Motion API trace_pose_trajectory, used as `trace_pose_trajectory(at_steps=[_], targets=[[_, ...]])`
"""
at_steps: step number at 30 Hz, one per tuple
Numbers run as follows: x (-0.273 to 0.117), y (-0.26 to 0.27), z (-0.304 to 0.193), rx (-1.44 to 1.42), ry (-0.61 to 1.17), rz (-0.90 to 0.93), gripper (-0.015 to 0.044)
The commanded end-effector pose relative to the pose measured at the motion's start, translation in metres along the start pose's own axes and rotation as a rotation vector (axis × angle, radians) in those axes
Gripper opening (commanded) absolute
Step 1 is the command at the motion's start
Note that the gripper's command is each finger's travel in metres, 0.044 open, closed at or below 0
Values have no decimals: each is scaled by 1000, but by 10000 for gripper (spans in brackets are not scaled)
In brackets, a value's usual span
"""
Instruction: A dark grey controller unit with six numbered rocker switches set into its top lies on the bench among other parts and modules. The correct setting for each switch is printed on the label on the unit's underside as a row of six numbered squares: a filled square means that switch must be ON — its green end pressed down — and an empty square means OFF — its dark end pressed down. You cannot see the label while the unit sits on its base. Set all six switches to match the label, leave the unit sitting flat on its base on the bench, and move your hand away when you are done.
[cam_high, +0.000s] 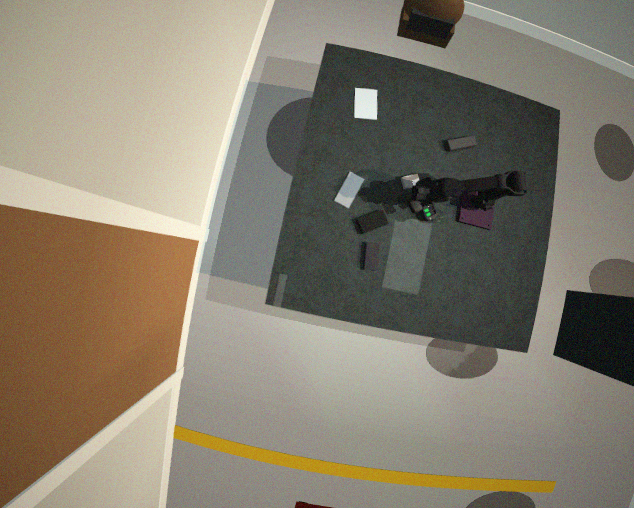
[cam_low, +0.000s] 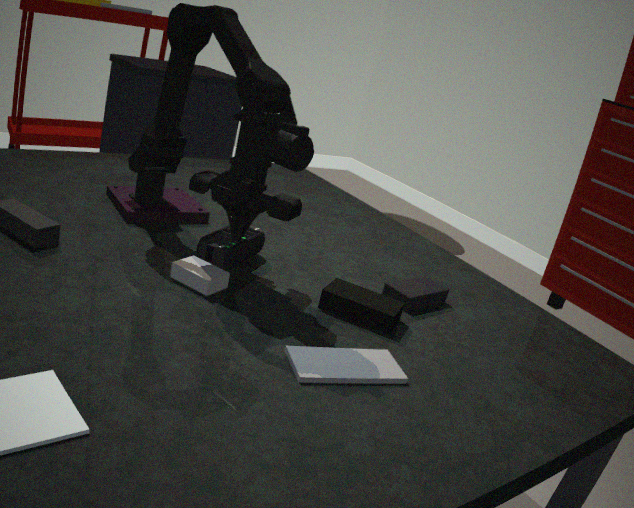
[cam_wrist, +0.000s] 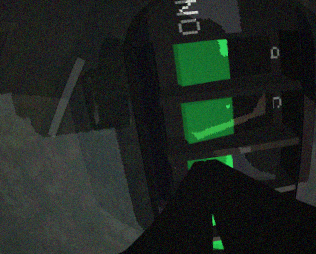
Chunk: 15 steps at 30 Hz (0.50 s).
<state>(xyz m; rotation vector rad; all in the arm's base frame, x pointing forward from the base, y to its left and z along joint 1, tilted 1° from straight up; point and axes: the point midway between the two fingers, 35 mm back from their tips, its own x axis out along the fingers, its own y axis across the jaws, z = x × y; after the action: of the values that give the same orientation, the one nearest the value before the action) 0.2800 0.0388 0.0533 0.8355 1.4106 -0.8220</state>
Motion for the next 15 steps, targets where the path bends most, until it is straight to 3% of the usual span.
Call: trace_pose_trajectory(at_steps=[1, 4, 11, 15], targets=[[-10, 1, 0, 0, -1, -1, 0], [-41, 0, 0, -1, -3, -3, 0], [-44, 0, 2, -1, -4, -3, 0], [-44, 0, 34, -1, -6, -4, 0]])
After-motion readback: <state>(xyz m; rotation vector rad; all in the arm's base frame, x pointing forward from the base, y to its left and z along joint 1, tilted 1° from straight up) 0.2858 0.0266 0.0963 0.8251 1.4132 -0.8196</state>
